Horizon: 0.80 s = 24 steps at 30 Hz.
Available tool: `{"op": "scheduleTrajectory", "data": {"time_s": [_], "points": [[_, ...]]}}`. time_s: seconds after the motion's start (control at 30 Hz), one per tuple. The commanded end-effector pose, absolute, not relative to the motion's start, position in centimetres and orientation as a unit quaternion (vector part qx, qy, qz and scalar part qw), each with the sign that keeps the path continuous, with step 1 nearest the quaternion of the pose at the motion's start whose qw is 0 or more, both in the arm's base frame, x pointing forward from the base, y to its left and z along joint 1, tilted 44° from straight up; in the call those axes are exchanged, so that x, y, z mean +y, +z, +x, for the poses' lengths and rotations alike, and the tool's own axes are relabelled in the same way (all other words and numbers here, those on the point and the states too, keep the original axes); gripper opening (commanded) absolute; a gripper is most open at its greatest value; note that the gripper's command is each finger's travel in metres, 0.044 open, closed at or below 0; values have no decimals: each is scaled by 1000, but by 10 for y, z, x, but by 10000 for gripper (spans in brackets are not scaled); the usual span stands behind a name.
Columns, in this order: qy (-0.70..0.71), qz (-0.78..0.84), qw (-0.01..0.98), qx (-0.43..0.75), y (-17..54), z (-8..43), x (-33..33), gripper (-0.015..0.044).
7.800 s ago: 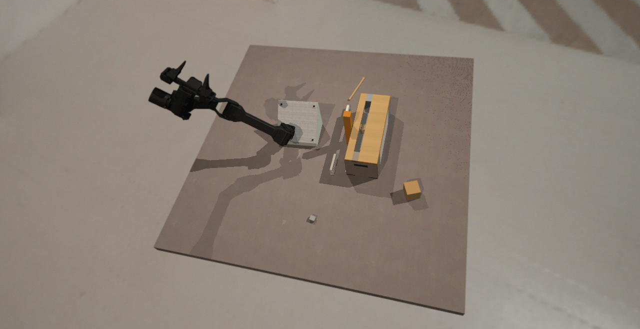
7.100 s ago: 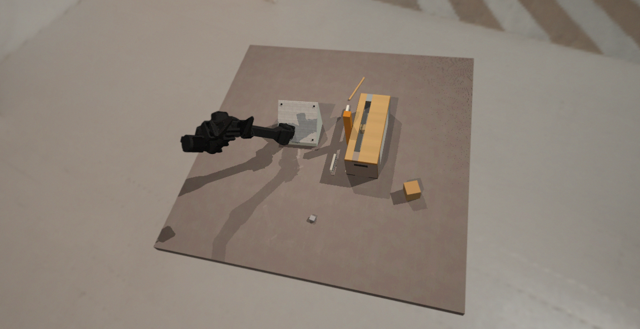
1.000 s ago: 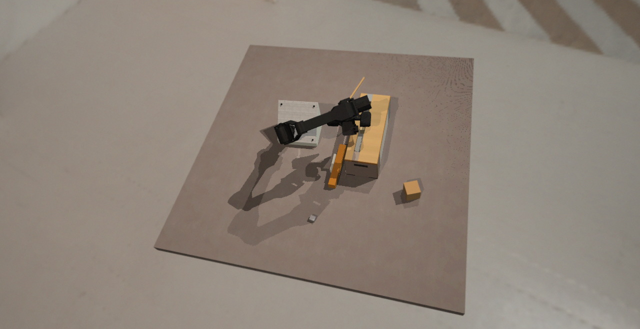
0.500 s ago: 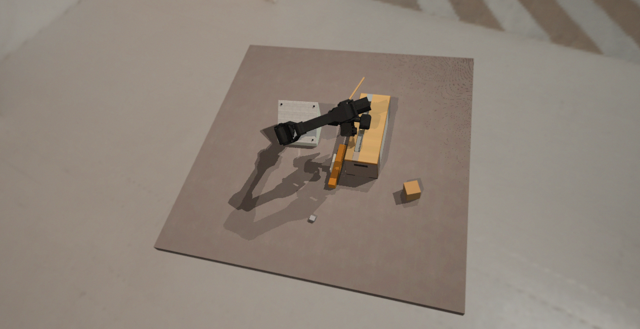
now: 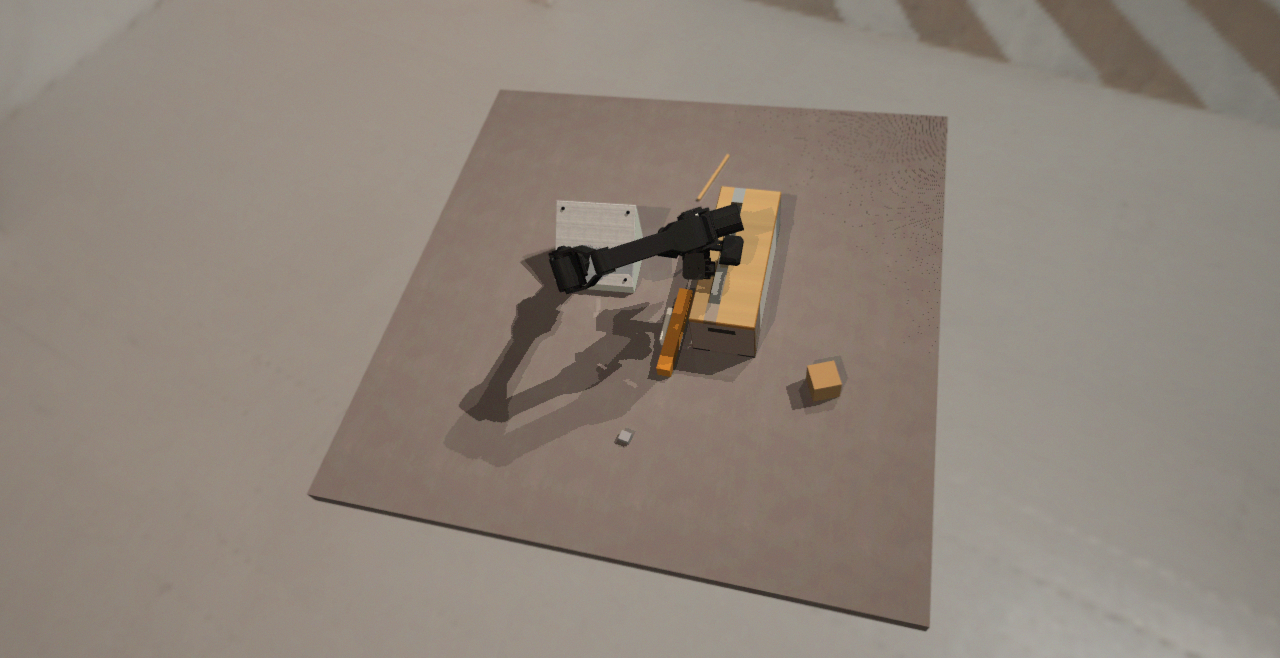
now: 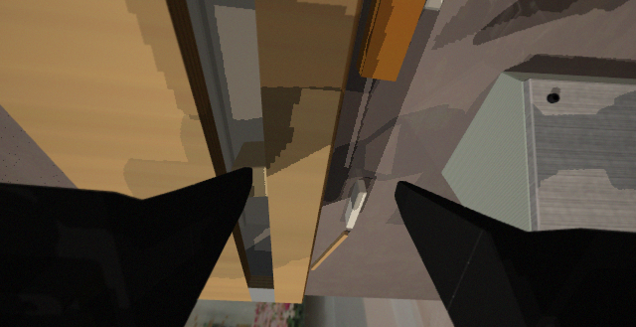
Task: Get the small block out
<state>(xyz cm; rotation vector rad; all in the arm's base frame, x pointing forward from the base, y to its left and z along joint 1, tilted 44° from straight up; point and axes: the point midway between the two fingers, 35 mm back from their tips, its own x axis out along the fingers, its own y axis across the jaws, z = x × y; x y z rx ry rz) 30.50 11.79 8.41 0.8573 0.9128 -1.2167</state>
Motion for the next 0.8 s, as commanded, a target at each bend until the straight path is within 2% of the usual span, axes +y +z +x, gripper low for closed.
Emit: {"op": "scheduleTrajectory", "data": {"time_s": [0.0, 0.77], "points": [[-532, 374, 645, 401, 79, 306, 113, 400], [-533, 373, 645, 401, 53, 310, 87, 400]]}}
